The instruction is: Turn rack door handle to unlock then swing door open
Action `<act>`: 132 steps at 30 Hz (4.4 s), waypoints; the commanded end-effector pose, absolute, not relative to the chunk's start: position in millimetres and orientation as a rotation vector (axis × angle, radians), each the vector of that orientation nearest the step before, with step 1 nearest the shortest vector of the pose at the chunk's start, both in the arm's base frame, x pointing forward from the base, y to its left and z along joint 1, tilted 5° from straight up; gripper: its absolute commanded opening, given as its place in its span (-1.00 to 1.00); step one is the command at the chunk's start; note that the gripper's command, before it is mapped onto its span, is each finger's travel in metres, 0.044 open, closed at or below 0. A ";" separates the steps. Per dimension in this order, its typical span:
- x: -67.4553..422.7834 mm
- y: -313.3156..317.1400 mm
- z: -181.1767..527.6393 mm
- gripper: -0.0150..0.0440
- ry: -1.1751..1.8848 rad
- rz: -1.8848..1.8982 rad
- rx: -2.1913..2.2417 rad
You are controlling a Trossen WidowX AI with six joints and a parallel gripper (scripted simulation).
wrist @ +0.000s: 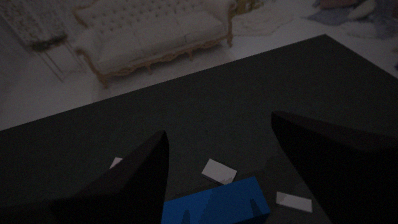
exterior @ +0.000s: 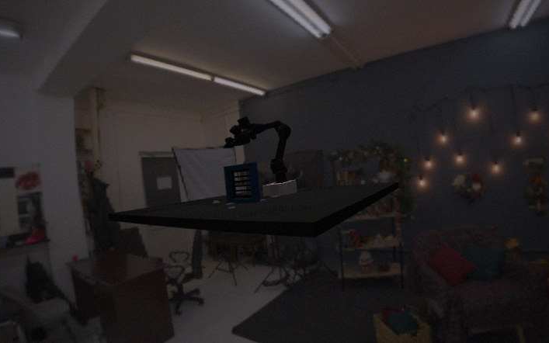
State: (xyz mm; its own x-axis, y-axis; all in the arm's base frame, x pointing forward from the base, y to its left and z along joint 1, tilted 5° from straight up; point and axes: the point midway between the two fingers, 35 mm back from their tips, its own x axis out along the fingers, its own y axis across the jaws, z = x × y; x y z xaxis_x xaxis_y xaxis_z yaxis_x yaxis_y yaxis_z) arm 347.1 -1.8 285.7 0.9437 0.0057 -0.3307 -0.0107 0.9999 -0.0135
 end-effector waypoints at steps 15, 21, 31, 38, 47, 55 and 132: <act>342.8 1.5 228.4 0.50 0.868 0.031 -0.063; 332.0 2.5 214.2 0.50 1.052 0.044 -0.080; 307.1 3.8 200.5 0.50 1.359 0.071 -0.109; 297.1 4.1 199.0 0.50 1.466 0.082 -0.120; 299.7 4.0 187.0 0.50 1.466 0.082 -0.120; 301.9 3.7 174.1 0.50 1.466 0.082 -0.120; 304.3 2.9 129.3 -0.42 1.357 -0.654 0.698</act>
